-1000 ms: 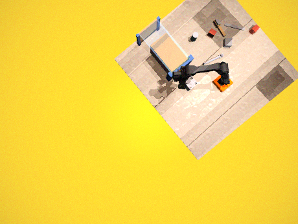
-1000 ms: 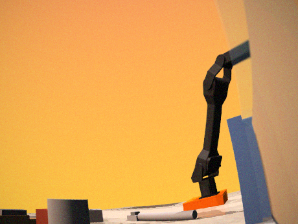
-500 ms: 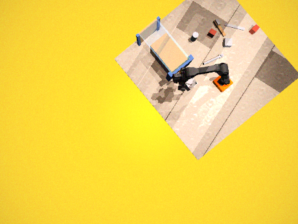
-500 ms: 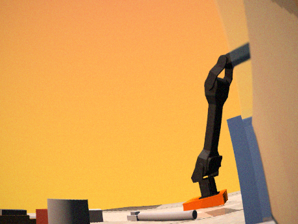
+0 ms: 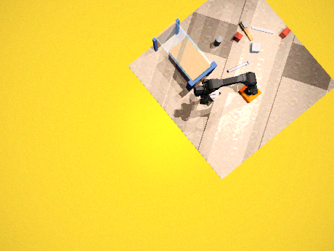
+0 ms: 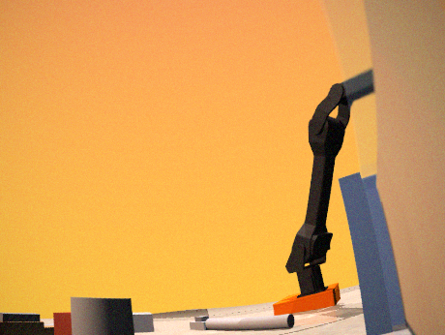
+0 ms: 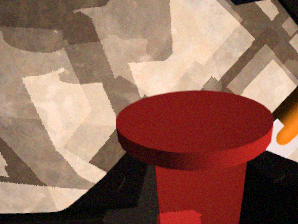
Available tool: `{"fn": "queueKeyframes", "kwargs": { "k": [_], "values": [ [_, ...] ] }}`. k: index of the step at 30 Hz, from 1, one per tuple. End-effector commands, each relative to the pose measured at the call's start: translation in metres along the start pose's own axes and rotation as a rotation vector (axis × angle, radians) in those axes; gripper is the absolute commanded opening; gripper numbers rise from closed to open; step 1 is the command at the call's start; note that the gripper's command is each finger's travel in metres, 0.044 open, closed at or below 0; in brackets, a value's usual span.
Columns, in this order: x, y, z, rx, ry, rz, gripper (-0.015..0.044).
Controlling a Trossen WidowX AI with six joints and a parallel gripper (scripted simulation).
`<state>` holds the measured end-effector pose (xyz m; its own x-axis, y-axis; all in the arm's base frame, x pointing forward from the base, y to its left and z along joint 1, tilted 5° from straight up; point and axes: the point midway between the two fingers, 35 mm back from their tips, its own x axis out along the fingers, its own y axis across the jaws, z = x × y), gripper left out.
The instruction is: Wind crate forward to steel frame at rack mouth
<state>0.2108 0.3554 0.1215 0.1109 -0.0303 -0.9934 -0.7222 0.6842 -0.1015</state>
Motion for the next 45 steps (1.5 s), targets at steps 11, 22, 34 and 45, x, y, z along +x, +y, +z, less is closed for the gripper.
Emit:
{"fn": "queueKeyframes", "kwargs": {
  "k": [11, 22, 34, 45],
  "values": [
    [0.000, 0.027, -0.014, -0.021, 0.020, 0.029, 0.0000],
    [0.000, 0.037, -0.020, -0.021, 0.021, 0.030, 0.0000],
    [0.000, 0.046, -0.029, -0.021, 0.021, 0.030, 0.0000],
    [-0.001, 0.053, -0.037, -0.021, 0.022, 0.031, 0.0000]
  ]
}}
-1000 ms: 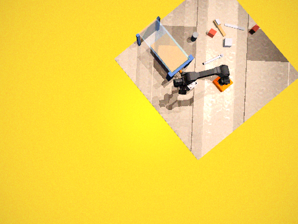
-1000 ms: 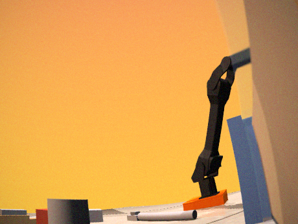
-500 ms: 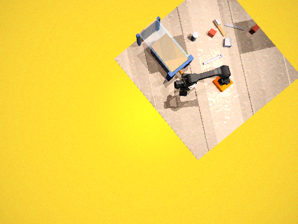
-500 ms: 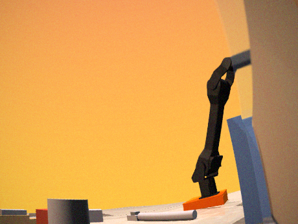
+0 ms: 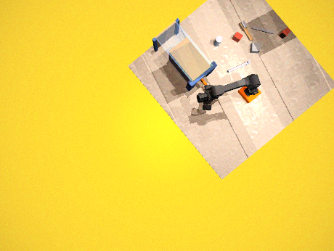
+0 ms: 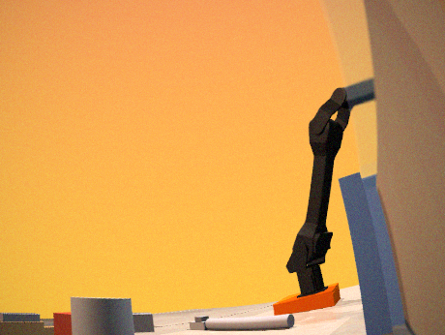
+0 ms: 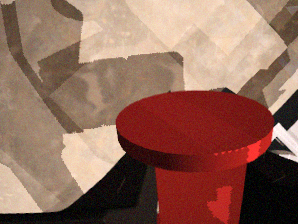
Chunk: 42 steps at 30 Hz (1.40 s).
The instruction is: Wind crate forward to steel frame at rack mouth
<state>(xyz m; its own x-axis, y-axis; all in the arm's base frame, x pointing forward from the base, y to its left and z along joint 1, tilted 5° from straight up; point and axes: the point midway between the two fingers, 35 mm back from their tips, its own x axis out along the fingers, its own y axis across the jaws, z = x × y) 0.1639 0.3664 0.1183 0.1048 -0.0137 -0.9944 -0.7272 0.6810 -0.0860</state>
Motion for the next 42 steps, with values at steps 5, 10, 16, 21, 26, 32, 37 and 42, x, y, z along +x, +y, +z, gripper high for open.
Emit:
{"fn": "queueKeyframes", "kwargs": {
  "k": [5, 10, 16, 21, 26, 32, 37, 42],
  "values": [
    [0.002, 0.015, -0.017, -0.016, 0.031, 0.016, 0.0000],
    [0.002, 0.017, -0.021, -0.016, 0.031, 0.016, 0.0000],
    [0.001, 0.020, -0.027, -0.016, 0.031, 0.016, 0.0000],
    [0.001, 0.023, -0.031, -0.016, 0.032, 0.016, 0.0000],
    [0.001, 0.025, -0.036, -0.016, 0.032, 0.017, 0.0000],
    [0.001, 0.027, -0.042, -0.016, 0.033, 0.017, 0.0000],
    [0.001, 0.029, -0.047, -0.016, 0.033, 0.017, 0.0000],
    [0.001, 0.030, -0.052, -0.016, 0.034, 0.017, 0.0000]
  ]
}}
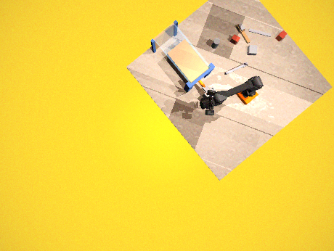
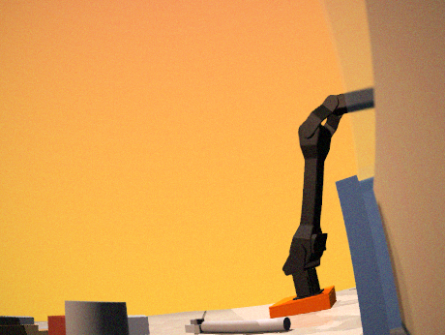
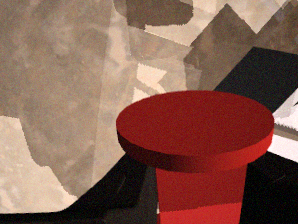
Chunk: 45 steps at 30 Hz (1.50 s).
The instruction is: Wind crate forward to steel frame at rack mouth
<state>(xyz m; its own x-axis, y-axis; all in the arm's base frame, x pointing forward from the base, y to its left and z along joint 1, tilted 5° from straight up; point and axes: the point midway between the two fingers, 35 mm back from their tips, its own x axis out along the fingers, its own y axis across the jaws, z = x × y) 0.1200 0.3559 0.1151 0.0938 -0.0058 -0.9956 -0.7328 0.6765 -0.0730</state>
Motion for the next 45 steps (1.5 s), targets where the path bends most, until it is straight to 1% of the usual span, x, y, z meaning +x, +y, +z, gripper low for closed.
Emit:
{"fn": "queueKeyframes", "kwargs": {
  "k": [1, 41, 42, 43, 45],
  "values": [
    [0.002, 0.005, -0.015, -0.010, 0.032, 0.004, 0.0000],
    [0.002, 0.006, -0.056, -0.010, 0.036, 0.004, 0.0000],
    [0.002, 0.006, -0.054, -0.010, 0.036, 0.004, 0.0000],
    [-0.001, 0.007, -0.041, -0.004, 0.001, 0.010, 0.0000],
    [-0.001, 0.007, -0.042, -0.004, 0.001, 0.010, 0.0053]
  ]
}}
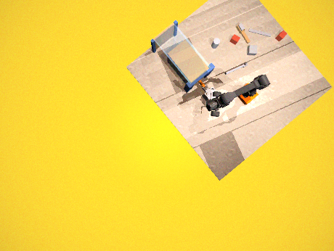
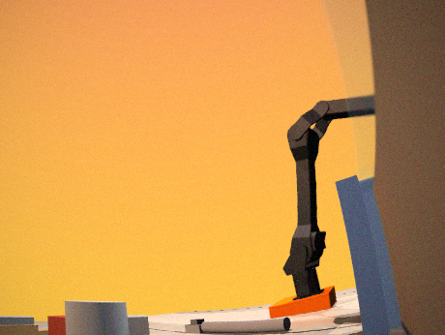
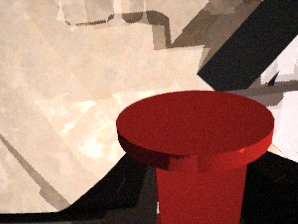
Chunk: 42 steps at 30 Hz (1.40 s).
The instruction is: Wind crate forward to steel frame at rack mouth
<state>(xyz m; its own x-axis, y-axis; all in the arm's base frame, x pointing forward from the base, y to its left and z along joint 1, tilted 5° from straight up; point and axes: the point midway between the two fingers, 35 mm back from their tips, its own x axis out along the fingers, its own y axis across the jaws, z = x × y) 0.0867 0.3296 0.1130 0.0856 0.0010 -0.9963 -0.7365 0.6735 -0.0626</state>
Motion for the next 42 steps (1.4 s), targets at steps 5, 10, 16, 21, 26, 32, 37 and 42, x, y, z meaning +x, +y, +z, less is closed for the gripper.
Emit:
{"fn": "queueKeyframes", "kwargs": {
  "k": [5, 10, 16, 21, 26, 32, 37, 42],
  "values": [
    [0.000, 0.000, 0.000, 0.000, 0.001, 0.000, 0.0184],
    [0.000, 0.000, 0.000, 0.000, 0.001, 0.000, 0.0315],
    [0.000, 0.000, 0.000, 0.000, 0.001, 0.000, 0.0440],
    [-0.010, 0.001, 0.001, 0.000, 0.000, 0.000, 0.0440],
    [-0.052, 0.001, 0.003, 0.000, -0.001, 0.000, 0.0440],
    [-0.065, 0.000, 0.002, 0.000, -0.001, 0.000, 0.0440],
    [-0.072, -0.002, -0.001, -0.001, -0.012, 0.005, 0.0440],
    [-0.119, -0.015, -0.027, -0.008, -0.076, 0.043, 0.0440]
  ]
}}
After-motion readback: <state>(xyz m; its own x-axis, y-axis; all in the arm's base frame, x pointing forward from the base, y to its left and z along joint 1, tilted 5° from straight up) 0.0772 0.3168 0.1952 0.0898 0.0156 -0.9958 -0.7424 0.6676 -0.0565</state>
